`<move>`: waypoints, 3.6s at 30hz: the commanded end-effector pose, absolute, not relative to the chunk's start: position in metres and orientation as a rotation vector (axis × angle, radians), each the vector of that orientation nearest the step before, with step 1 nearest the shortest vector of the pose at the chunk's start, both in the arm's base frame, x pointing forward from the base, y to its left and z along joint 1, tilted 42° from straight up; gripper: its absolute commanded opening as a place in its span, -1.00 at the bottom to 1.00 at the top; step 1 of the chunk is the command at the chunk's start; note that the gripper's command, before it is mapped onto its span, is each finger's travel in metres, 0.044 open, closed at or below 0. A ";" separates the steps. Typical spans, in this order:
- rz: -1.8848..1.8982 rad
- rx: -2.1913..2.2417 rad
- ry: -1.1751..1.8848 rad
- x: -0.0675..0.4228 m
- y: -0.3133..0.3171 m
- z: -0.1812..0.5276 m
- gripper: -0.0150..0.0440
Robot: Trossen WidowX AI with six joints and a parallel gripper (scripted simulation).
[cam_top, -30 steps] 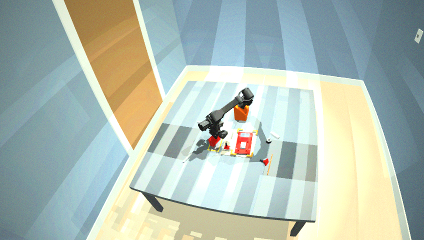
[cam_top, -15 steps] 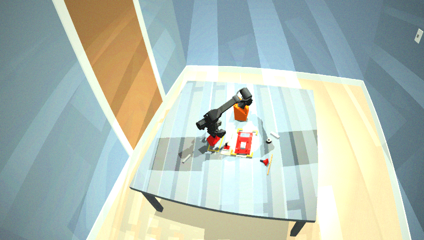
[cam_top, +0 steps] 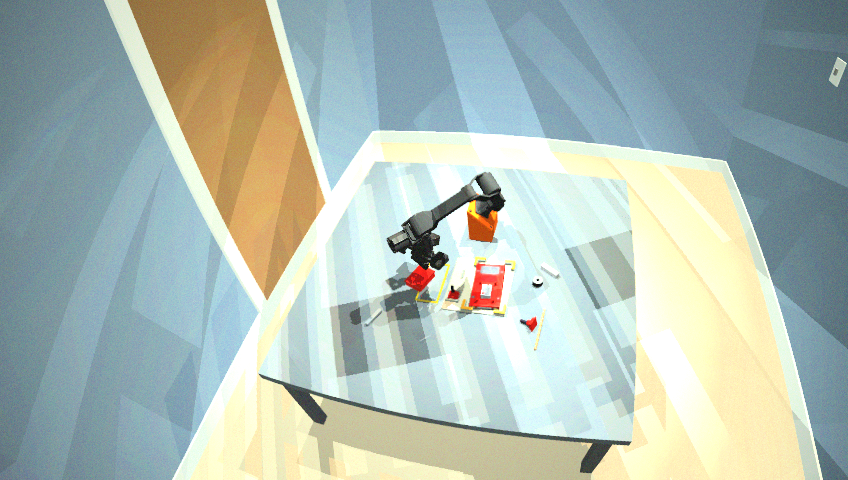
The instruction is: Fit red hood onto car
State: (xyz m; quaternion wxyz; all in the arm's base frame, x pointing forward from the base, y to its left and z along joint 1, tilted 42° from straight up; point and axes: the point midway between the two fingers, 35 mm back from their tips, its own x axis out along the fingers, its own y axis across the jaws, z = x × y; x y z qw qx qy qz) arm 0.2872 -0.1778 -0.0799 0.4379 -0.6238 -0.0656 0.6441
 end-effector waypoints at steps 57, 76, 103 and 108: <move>1.372 -2.651 -1.807 0.276 -0.210 -0.076 1.00; 0.363 -2.781 -3.197 0.271 -0.203 -0.095 1.00; -0.366 -2.516 -3.721 0.270 -0.196 -0.108 1.00; -0.366 -2.516 -3.721 0.271 -0.195 -0.110 1.00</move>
